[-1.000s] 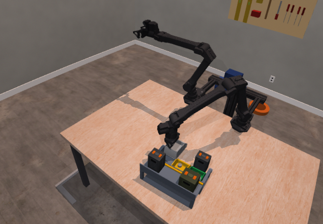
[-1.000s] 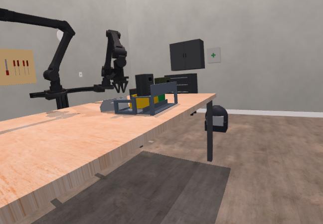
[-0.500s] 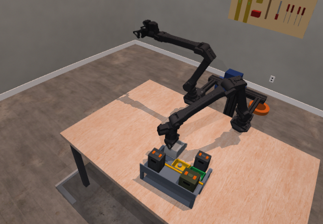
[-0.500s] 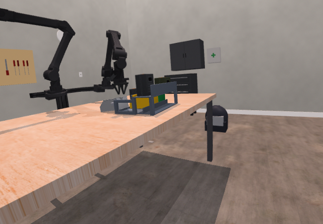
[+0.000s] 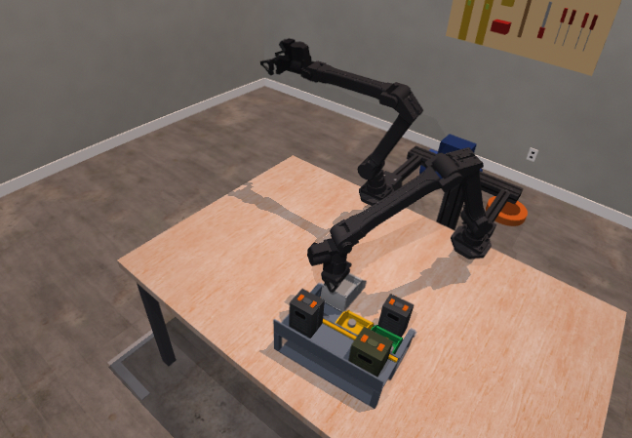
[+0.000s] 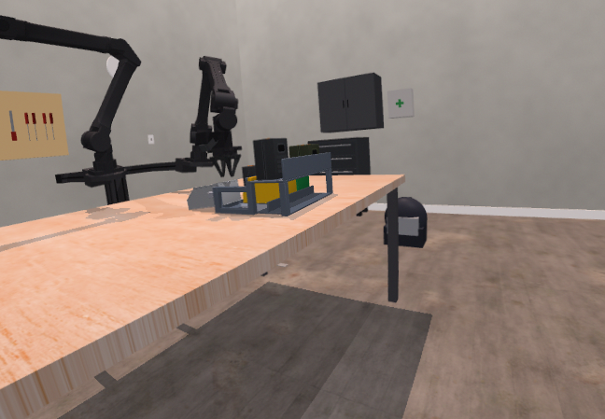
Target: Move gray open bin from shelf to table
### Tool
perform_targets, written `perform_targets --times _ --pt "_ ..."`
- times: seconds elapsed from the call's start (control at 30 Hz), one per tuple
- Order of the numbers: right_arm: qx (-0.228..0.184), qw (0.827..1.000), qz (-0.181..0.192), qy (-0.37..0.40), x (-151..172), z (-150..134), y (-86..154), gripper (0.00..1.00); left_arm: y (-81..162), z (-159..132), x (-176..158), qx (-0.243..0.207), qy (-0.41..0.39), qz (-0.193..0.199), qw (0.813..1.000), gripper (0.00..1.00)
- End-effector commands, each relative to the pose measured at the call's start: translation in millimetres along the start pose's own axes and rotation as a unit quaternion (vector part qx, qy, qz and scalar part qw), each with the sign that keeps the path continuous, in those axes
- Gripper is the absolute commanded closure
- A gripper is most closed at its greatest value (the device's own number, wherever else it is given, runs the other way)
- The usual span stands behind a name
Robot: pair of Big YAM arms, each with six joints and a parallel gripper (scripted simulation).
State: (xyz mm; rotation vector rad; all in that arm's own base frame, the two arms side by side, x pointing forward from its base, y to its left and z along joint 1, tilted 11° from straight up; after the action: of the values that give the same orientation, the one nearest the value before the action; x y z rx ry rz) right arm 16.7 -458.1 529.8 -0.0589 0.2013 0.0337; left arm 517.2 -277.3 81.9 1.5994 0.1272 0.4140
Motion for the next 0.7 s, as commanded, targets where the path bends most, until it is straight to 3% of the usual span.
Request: perform_targets --times 0.0,0.67 --pt "-0.013 1.000 -0.010 -0.005 -7.5 7.9 6.3 0.00 -3.0 -0.8 6.6 -0.004 -0.004 0.005 1.000 0.57" --pt "-0.013 1.000 -0.010 -0.005 -7.5 7.9 6.3 0.00 -8.8 -2.1 4.3 -0.002 -0.007 0.000 1.000 0.57"
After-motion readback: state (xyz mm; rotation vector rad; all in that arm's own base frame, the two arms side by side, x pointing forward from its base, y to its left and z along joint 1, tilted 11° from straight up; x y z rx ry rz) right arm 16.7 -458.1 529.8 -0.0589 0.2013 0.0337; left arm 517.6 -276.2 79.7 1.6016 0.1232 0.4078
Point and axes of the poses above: on each arm, the point where the finger pads meet when closed, its own y axis back along the fingers, its own x axis across the jaws, z = x × y, the point moved 6 cm from there along y, back along the fingers, and after that the axes turned 11 degrees about y, right-handed, at the moved point
